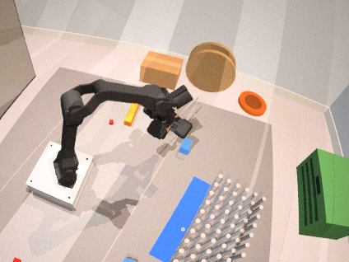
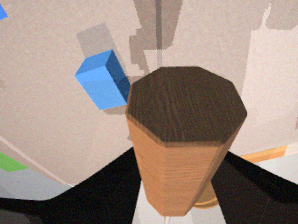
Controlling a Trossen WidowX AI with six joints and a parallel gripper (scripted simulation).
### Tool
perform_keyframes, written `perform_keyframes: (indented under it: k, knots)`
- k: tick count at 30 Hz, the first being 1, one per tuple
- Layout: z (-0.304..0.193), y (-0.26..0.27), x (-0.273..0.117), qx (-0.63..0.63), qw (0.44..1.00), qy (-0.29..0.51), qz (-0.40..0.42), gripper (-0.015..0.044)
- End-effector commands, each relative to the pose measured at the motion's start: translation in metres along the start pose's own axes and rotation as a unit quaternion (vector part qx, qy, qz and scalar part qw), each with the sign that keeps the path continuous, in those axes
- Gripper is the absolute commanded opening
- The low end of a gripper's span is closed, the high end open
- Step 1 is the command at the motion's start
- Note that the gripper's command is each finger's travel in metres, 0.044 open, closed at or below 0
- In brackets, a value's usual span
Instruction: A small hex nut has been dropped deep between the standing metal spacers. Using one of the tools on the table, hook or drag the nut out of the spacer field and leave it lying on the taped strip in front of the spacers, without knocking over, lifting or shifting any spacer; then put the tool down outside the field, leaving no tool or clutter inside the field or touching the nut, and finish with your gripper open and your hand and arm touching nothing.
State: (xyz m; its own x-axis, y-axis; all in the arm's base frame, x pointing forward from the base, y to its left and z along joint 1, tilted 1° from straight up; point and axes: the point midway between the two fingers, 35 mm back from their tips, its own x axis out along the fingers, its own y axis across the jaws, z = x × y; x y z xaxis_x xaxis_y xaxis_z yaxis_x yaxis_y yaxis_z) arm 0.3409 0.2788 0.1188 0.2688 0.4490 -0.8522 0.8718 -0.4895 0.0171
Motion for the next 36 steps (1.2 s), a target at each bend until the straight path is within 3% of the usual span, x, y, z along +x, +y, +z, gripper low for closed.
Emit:
perform_keyframes:
  k: [1, 36]
  knots:
    - [0.001, -0.001, 0.003, 0.002, 1.000, 0.003, -0.002, 0.0000]
    - [0.019, 0.001, 0.042, 0.002, 1.000, 0.003, -0.002, 0.0000]
